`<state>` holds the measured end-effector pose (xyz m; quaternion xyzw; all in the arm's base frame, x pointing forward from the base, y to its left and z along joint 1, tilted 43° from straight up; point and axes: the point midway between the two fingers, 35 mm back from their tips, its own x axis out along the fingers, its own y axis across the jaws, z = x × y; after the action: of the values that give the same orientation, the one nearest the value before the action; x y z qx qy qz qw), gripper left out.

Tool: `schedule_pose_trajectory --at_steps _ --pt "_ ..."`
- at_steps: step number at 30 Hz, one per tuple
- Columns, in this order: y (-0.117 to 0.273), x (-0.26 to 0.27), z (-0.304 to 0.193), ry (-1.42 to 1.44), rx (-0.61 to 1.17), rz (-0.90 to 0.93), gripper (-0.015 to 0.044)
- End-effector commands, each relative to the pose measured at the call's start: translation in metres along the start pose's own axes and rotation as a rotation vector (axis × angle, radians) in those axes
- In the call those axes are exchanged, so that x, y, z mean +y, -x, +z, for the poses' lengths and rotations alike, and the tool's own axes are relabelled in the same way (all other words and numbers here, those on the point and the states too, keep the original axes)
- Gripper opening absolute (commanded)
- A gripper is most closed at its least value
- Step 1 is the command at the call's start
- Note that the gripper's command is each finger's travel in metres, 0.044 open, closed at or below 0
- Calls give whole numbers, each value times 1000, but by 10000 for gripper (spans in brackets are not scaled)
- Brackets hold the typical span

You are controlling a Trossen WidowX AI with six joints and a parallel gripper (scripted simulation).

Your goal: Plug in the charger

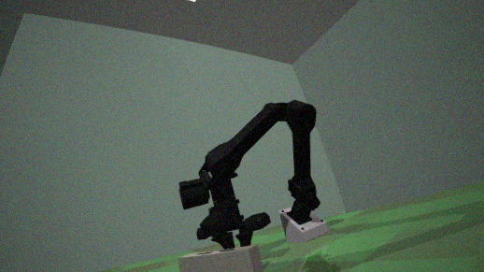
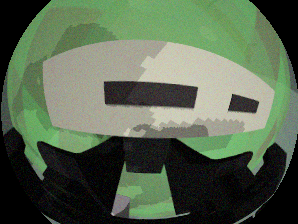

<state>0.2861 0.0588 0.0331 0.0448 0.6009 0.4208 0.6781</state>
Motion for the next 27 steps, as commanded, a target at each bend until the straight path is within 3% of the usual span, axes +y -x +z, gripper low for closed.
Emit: schedule_pose_trajectory --at_steps 1,27 --pt "3 1 8 20 -35 4 0" --pt "3 1 5 20 -34 4 0"
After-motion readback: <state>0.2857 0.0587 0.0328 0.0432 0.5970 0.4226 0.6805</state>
